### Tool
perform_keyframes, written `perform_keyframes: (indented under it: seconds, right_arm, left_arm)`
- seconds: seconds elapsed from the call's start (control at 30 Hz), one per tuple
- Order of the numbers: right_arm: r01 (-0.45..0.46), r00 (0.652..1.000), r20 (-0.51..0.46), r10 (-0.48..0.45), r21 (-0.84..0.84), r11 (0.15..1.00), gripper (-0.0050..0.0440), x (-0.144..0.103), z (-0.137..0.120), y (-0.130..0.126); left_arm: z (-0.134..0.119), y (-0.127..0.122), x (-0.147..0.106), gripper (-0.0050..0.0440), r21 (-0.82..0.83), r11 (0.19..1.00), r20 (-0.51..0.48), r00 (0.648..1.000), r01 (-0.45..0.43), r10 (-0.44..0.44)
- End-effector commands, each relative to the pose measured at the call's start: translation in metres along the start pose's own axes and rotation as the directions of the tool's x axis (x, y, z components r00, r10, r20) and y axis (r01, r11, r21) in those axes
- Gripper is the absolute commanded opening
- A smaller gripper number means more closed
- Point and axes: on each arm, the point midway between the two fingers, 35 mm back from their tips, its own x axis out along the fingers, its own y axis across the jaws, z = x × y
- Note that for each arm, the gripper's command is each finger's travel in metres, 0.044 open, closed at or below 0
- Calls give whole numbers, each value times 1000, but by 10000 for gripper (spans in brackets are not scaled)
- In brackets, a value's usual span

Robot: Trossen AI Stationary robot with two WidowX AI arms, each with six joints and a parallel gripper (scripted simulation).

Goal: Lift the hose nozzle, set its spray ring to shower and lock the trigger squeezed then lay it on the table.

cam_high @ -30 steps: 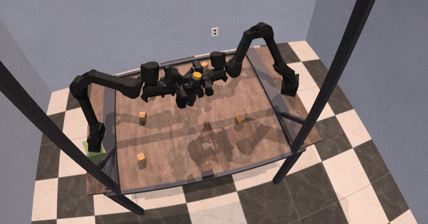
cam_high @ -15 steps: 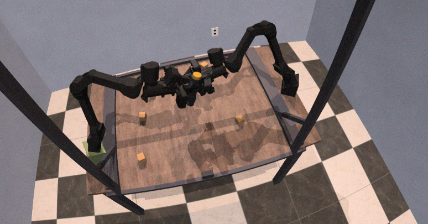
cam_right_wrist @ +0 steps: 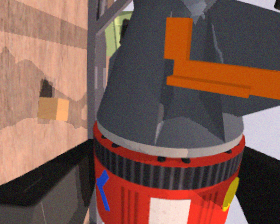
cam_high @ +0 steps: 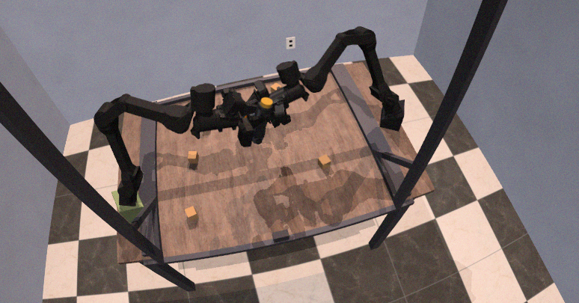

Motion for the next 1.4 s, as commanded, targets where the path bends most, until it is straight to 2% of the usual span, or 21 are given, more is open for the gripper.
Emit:
perform_keyframes:
  seconds: [0.0,0.17,0.27,0.3,0.43,0.47,0.5,1.03,1.37]
  right_arm:
    - [-33,999,-18,33,3,999,0,-3,-6,-15]
    - [-115,993,-19,115,7,993,0,-3,-6,-17]
    - [-101,995,-18,102,6,995,0,-2,-5,-15]
    - [-148,989,-20,148,9,989,0,-2,-6,-18]
    - [-213,977,-20,213,13,977,0,-2,-7,-20]
    - [-199,980,-19,199,13,980,0,-2,-6,-18]
    - [-189,982,-19,189,11,982,408,-2,-6,-17]
    - [-189,982,-19,189,11,982,408,-2,-6,-17]
    - [-188,982,-19,188,12,982,408,-16,-6,-20]
  left_arm:
    - [19,5,-6,170,-11,1000,50,999,-4,4]
    - [19,5,-6,170,-11,1000,50,999,-4,4]
    - [19,5,-6,170,-11,1000,50,999,-4,4]
    - [19,5,-6,170,-11,1000,50,999,-4,4]
    - [19,5,-6,170,-11,1000,50,999,-4,4]
    - [19,5,-6,170,-11,1000,50,999,-4,4]
    - [19,5,-6,170,-11,1000,50,999,-4,4]
    - [19,5,-6,170,-11,1000,49,999,-4,4]
    - [19,5,-6,170,-11,1000,49,999,-4,4]
